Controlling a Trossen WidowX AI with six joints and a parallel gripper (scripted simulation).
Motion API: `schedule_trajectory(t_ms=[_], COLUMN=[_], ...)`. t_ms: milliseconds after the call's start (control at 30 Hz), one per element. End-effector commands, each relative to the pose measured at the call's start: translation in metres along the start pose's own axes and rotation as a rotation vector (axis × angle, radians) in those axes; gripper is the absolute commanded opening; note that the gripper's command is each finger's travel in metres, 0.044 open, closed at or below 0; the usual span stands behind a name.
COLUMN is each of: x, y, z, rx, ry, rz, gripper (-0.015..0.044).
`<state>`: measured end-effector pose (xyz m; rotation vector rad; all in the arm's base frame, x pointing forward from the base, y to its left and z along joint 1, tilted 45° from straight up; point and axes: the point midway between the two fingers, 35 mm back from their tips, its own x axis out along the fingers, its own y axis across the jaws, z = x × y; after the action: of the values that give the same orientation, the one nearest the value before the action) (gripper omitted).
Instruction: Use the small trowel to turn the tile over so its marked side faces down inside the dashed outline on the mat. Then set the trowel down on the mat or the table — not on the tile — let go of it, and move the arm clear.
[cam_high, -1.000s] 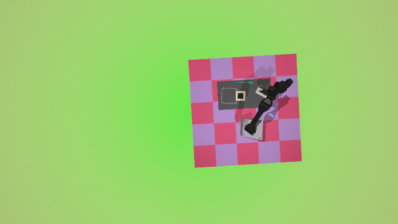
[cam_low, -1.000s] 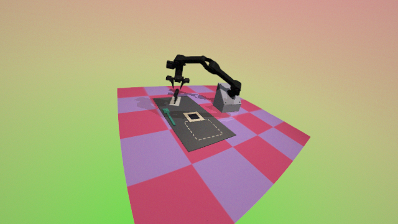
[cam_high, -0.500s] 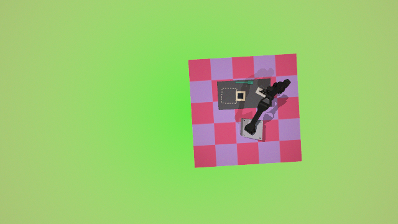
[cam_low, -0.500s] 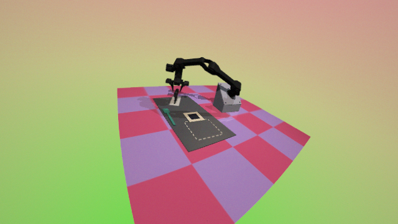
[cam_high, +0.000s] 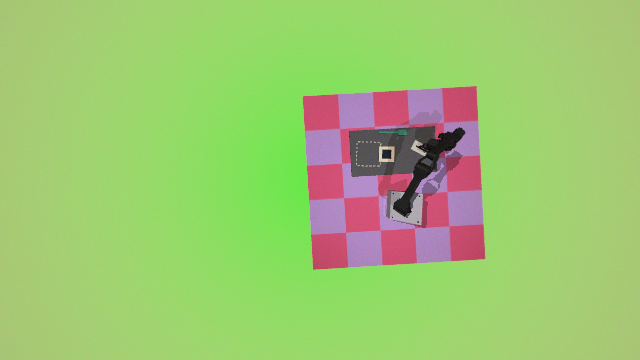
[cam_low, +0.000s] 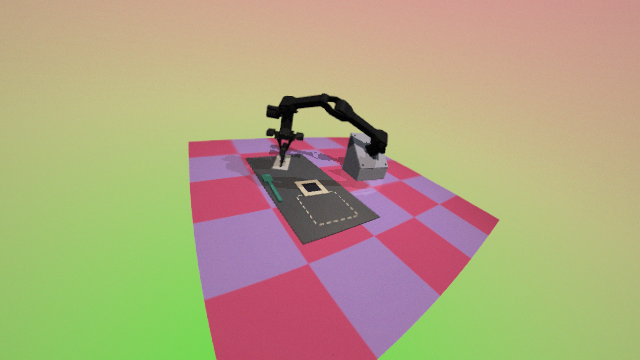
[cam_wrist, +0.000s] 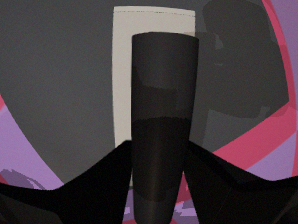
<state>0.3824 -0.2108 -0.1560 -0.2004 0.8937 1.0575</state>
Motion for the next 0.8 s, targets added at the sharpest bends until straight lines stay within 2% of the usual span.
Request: schedule_trajectory(t_ms=[0,567,767], x=[0.0013,0.0013,0.0013], y=[-0.0001,-0.0001,-0.0001], z=[0.0008,0.0008,0.0008], rx=[0.004,0.0,-0.132], ry=[-0.002,-0.002,-0.002], rz=[0.0,0.0,0.0], gripper=[0.013,0.013,0.013])
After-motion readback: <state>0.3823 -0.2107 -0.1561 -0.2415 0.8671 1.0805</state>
